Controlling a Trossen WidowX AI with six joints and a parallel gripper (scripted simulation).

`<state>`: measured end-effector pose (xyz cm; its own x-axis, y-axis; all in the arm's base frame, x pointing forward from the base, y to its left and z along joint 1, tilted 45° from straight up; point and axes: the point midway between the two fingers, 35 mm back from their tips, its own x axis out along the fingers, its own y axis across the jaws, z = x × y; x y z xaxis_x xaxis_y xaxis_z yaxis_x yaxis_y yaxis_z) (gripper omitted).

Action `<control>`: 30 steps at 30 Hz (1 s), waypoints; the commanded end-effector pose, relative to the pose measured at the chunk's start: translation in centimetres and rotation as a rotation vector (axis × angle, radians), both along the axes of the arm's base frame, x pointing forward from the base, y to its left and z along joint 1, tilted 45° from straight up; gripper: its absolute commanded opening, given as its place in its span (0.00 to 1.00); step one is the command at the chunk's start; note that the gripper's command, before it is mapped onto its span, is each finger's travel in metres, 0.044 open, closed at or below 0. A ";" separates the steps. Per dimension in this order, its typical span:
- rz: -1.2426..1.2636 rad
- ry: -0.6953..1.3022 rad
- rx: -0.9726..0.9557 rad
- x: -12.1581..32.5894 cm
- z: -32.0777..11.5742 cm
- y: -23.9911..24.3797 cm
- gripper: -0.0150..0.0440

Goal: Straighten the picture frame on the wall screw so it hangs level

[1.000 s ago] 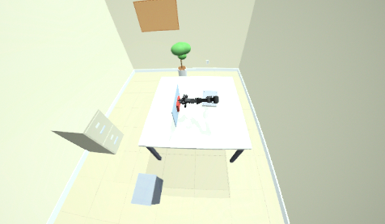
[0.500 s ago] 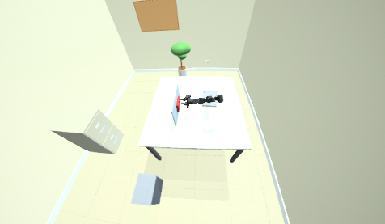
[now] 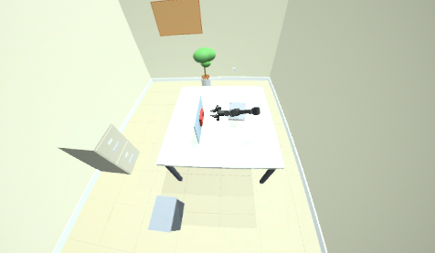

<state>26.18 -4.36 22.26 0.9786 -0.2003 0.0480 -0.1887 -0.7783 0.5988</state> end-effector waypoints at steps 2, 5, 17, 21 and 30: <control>-0.006 -0.013 0.008 -1.9 2.0 -1.8 0.69; -0.006 -0.009 0.013 -3.2 2.7 -2.4 0.69; -0.007 -0.009 0.013 -3.3 2.8 -2.4 0.69; -0.007 -0.009 0.013 -3.3 2.8 -2.4 0.69; -0.007 -0.009 0.013 -3.3 2.8 -2.4 0.69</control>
